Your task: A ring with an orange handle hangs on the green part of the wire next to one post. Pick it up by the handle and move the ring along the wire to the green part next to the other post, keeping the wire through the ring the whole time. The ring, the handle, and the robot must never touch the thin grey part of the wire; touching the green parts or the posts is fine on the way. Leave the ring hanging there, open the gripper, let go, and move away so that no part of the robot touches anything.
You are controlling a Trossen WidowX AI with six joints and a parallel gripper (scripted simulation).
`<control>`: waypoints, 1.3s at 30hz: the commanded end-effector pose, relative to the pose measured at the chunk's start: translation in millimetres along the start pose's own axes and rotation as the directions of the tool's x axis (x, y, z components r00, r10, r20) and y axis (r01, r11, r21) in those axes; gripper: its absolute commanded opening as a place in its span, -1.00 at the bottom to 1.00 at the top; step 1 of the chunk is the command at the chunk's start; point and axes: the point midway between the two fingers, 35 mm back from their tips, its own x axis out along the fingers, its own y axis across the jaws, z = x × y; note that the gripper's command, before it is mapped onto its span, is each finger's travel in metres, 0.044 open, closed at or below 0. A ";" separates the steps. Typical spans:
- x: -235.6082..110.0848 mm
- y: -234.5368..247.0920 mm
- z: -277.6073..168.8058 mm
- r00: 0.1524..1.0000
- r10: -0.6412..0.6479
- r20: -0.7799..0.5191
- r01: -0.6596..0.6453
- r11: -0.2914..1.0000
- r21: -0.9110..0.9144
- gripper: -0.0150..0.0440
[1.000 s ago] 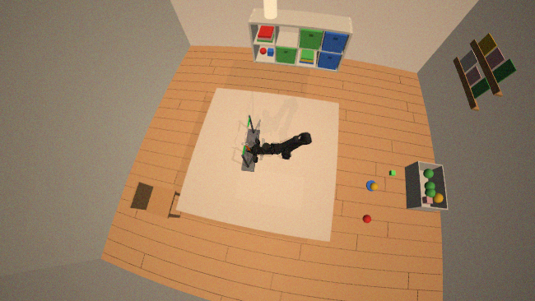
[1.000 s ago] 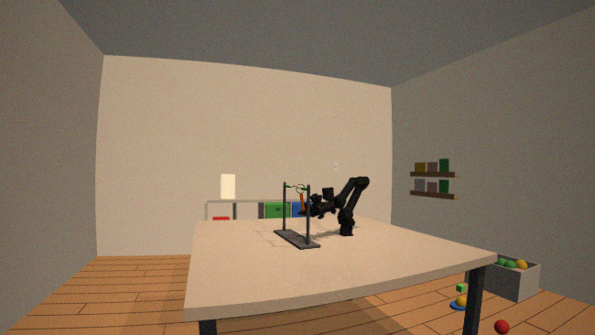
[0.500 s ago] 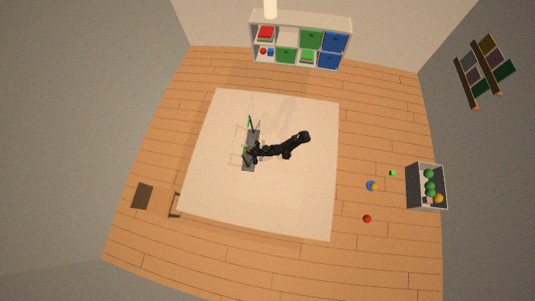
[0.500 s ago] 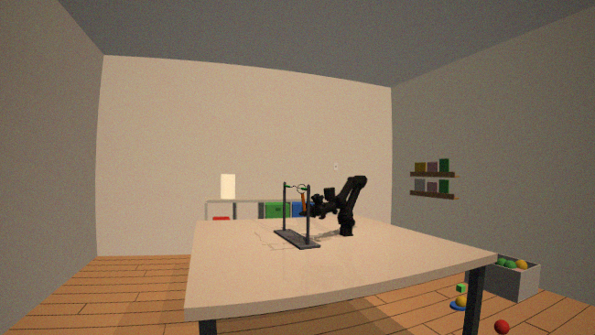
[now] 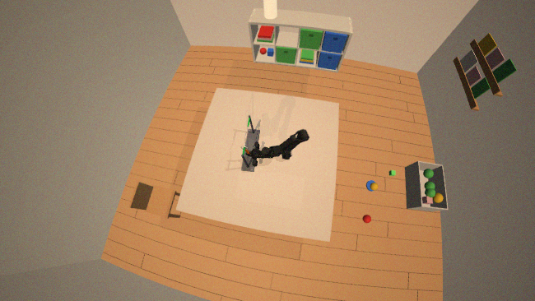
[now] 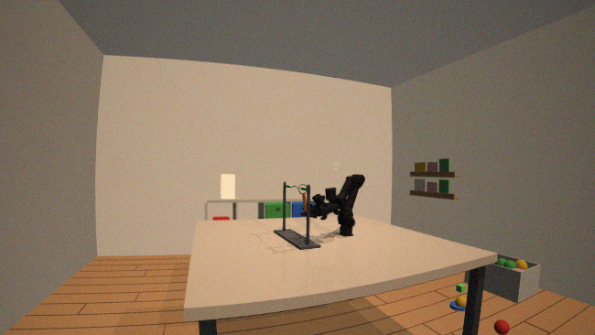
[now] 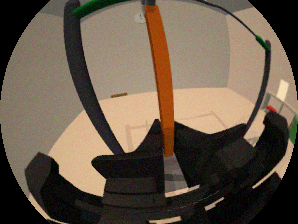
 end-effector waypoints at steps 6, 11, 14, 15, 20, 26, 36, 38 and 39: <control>1.9 1.9 -6.1 1.000 -0.006 0.002 0.006 1.000 0.004 -1.00; 2.9 2.2 -13.9 1.000 -0.006 0.001 0.006 1.000 0.004 -1.00; 3.0 2.2 -14.9 1.000 -0.006 0.001 0.006 1.000 0.004 -1.00; 3.0 2.2 -14.9 1.000 -0.006 0.001 0.006 1.000 0.004 -1.00; 3.0 2.2 -14.9 1.000 -0.006 0.001 0.006 1.000 0.004 -1.00; 3.0 2.2 -14.9 1.000 -0.006 0.001 0.006 1.000 0.004 -1.00; 3.0 3.0 -14.9 1.000 0.000 0.001 0.000 1.000 0.001 -0.38; 3.0 3.0 -14.9 1.000 0.000 0.001 0.000 1.000 0.001 -0.20; 3.0 3.0 -14.9 1.000 0.000 0.001 0.000 1.000 0.001 -0.11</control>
